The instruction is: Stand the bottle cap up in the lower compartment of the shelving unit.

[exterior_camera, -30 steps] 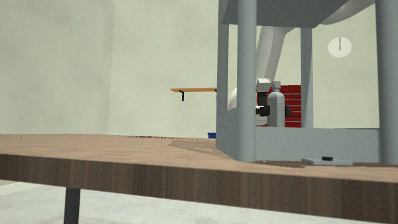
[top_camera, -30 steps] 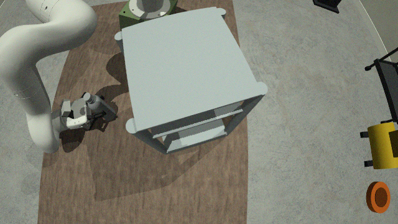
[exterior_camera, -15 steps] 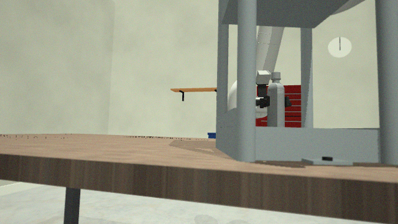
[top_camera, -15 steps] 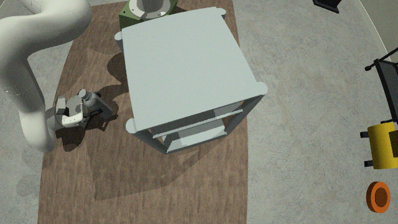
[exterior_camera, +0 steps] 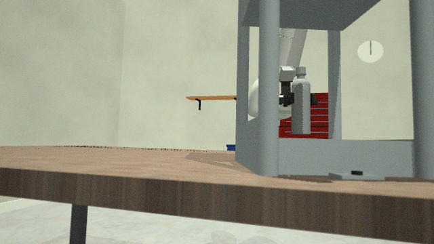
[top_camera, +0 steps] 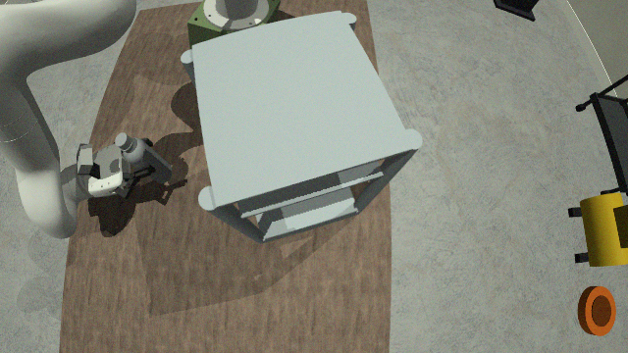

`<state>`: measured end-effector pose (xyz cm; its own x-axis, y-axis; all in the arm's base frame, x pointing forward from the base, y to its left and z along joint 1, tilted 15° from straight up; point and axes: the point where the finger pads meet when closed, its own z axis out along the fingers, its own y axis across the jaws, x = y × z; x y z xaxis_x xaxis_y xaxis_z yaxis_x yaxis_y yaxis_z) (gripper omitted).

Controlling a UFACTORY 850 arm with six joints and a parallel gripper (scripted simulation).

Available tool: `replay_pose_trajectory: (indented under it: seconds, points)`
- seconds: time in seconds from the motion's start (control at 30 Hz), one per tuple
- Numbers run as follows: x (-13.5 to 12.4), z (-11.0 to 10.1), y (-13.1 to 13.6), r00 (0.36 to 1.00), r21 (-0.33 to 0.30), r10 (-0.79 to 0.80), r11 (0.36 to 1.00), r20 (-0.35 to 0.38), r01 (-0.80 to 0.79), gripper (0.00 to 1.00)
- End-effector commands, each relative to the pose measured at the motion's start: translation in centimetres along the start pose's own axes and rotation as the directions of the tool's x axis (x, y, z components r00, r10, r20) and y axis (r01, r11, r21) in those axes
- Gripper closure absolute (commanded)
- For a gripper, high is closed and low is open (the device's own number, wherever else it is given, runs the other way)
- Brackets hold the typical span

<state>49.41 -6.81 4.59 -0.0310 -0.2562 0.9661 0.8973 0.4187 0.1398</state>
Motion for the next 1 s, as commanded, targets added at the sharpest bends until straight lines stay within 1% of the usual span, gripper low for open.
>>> replay_pose_trajectory:
  seconds: [0.0,0.6,0.8,0.97]
  points:
    - [0.54,-0.04,0.03,1.0,0.0,-0.001,1.0,0.001,0.001,1.0]
    - [0.64,0.01,0.03,1.0,0.0,-0.001,1.0,0.001,0.001,1.0]
    - [0.64,0.21,0.04,1.0,0.0,-0.001,1.0,0.001,0.001,1.0]
    - [0.64,0.78,0.04,1.0,0.0,-0.001,1.0,0.001,0.001,1.0]
